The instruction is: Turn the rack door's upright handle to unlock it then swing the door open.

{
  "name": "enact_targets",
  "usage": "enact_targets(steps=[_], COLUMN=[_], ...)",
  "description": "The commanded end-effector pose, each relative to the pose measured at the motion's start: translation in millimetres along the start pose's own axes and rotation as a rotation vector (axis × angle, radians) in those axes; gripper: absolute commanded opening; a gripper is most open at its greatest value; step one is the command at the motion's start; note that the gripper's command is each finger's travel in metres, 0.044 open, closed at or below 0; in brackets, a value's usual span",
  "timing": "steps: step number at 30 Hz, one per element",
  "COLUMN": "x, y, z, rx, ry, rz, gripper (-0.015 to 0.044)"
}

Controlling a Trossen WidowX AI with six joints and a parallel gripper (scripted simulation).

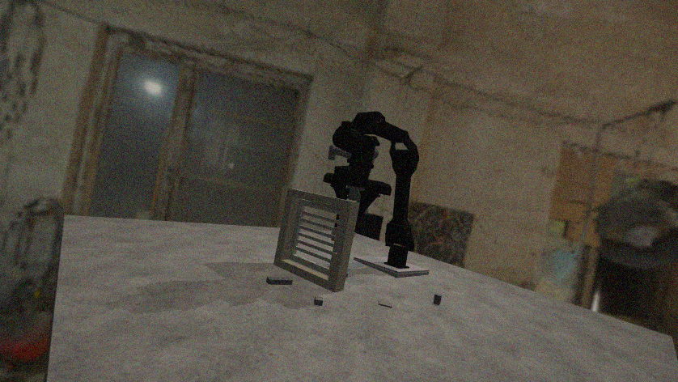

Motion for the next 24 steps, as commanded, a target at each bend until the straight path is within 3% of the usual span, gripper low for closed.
enact_targets(steps=[1, 8, 15, 24], x=[0.6, 0.3, 0.3, 0.3], y=[-8.0, -16.9, -16.9, -16.9], z=[0.2, 0.1, 0.1, 0.1], rx=[0.019, 0.038, 0.038, 0.038], ry=[0.007, 0.010, 0.010, 0.010], rz=[0.007, 0.011, 0.011, 0.011], gripper=[0.0291, 0.0291, 0.0107, 0.0047])
Point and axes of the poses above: the point midway between the two fingers, 35 mm back from their tips, its own y axis back along the fingers, its own x axis across the jaws, z = x × y, the point moved 3 cm from there along y, back along the fingers, and after that the axes turned 10 degrees about -y, right-handed, at the moved point
